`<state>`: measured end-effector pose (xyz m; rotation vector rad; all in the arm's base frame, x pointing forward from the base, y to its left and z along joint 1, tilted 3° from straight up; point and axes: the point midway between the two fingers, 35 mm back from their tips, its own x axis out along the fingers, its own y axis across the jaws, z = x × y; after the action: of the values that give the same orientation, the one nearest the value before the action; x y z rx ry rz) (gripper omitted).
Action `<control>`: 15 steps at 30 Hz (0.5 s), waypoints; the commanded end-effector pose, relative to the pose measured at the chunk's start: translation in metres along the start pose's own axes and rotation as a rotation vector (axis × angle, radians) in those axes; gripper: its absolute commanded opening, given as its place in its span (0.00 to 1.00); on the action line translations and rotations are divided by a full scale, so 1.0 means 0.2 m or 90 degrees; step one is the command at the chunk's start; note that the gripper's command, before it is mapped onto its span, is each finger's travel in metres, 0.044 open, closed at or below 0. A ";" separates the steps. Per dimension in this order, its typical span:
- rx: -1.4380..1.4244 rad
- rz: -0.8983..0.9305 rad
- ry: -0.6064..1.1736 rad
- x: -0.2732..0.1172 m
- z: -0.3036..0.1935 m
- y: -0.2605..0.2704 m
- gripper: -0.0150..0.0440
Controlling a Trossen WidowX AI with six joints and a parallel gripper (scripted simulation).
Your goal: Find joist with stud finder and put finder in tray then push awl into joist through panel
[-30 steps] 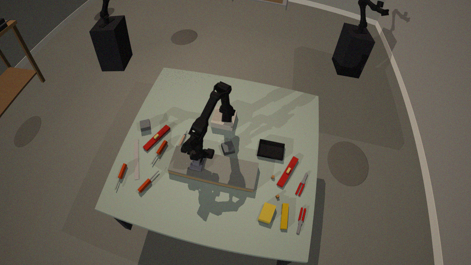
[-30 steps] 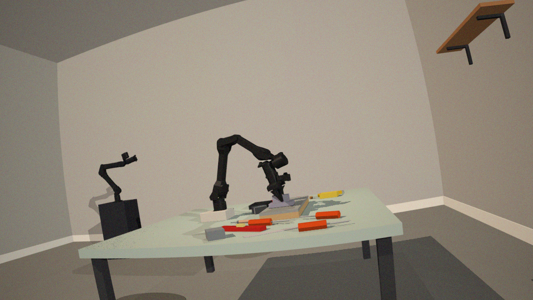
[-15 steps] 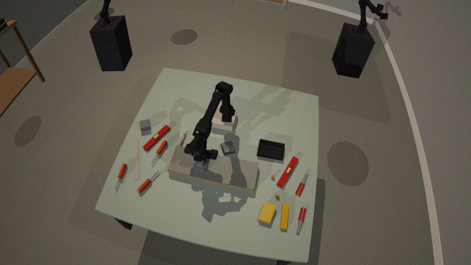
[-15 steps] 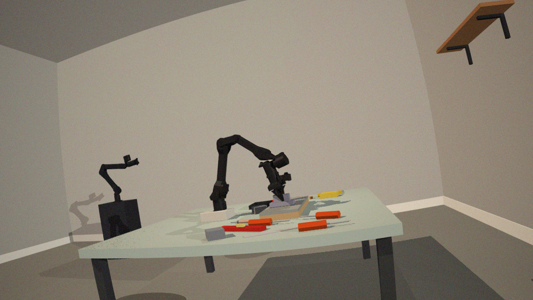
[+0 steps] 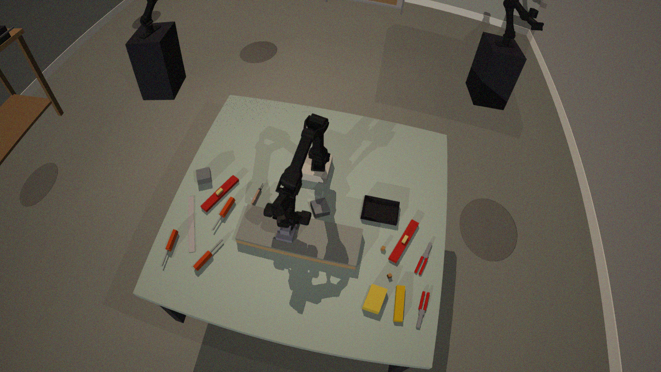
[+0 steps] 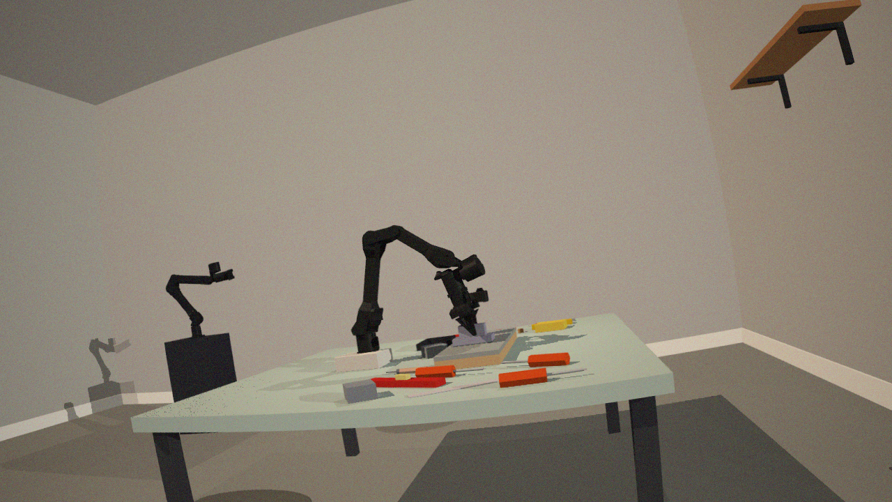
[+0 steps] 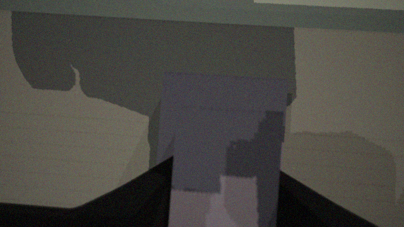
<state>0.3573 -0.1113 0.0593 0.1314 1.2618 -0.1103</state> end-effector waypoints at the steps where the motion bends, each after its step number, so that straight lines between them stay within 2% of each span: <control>1: 0.000 0.001 0.001 0.00 0.00 0.04 0.25; 15: 0.000 0.002 0.000 0.00 0.00 0.14 0.25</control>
<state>0.3604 -0.0903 0.0600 0.1327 1.2623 -0.1105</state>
